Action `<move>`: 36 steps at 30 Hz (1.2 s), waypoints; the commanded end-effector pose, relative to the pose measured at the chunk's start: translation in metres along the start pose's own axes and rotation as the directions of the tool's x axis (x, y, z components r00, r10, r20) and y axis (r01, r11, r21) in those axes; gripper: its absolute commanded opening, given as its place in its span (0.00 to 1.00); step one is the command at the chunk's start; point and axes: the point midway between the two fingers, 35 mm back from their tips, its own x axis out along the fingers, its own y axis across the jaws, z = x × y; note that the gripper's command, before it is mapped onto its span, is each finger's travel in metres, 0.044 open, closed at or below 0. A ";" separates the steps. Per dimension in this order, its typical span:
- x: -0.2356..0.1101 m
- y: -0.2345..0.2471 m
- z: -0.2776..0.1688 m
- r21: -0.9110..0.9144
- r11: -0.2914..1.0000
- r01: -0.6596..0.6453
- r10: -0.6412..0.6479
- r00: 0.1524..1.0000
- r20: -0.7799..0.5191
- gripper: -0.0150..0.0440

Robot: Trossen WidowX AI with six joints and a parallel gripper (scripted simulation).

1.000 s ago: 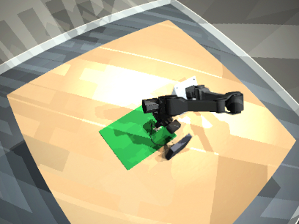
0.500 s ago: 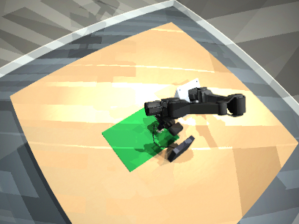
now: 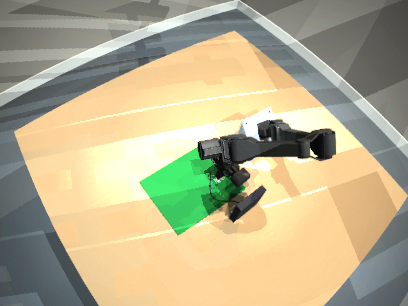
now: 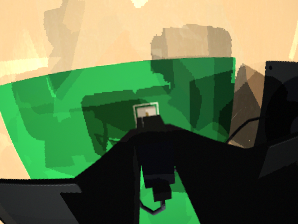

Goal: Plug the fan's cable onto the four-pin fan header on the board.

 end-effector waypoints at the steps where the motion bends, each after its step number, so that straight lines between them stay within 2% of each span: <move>1: 0.001 0.000 0.001 0.005 1.000 0.005 -0.005 1.000 0.000 0.25; 36: 0.017 -0.001 0.001 0.005 1.000 0.005 -0.005 1.000 0.000 0.25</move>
